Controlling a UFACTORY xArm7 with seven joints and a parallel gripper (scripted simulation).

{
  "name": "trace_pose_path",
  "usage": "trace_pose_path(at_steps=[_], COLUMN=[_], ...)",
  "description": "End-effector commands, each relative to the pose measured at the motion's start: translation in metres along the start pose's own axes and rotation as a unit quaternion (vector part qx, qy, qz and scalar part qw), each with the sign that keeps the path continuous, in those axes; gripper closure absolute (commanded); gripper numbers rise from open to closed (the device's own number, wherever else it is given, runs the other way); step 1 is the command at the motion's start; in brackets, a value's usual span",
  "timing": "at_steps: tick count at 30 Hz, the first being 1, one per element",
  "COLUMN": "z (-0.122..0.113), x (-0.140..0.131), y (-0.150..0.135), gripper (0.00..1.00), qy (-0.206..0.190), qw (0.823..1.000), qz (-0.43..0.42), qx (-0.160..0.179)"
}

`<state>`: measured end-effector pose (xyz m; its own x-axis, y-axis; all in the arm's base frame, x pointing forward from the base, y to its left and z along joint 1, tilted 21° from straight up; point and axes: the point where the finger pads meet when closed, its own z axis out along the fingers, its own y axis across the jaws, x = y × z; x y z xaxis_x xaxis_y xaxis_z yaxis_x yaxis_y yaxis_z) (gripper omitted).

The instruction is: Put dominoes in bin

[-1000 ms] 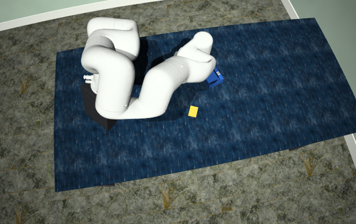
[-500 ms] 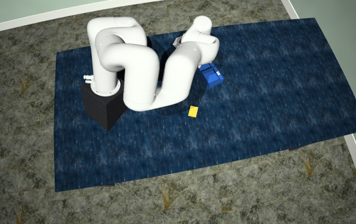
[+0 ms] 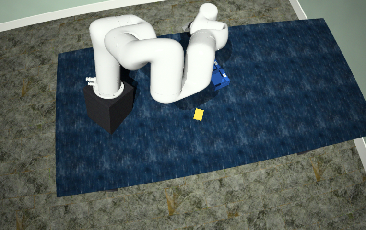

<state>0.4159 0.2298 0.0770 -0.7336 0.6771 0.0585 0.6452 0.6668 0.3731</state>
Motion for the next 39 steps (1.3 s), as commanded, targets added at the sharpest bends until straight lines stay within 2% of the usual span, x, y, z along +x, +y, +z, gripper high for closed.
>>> trace_pose_path(at_steps=[1, 4, 5, 10, 33, 39], z=[0.0012, 0.0012, 0.0012, 0.0012, 0.0012, 0.0091], x=[0.0163, 0.0174, 0.0174, 0.0164, 0.015, 0.0149], y=[0.0238, 0.0254, 0.0258, 0.0254, 0.022, 0.0219], gripper=[1.0, 1.0, 1.0, 1.0, 1.0, 1.0], qy=[-0.005, -0.005, -0.006, -0.013, -0.013, -0.013], qw=[0.997, 0.996, 0.991, 0.981, 0.981, 0.981], qz=[0.078, 0.093, 0.135, 0.195, 0.195, 0.195], qx=[0.0, 0.0, 0.0, 0.001, 0.001, 0.001])
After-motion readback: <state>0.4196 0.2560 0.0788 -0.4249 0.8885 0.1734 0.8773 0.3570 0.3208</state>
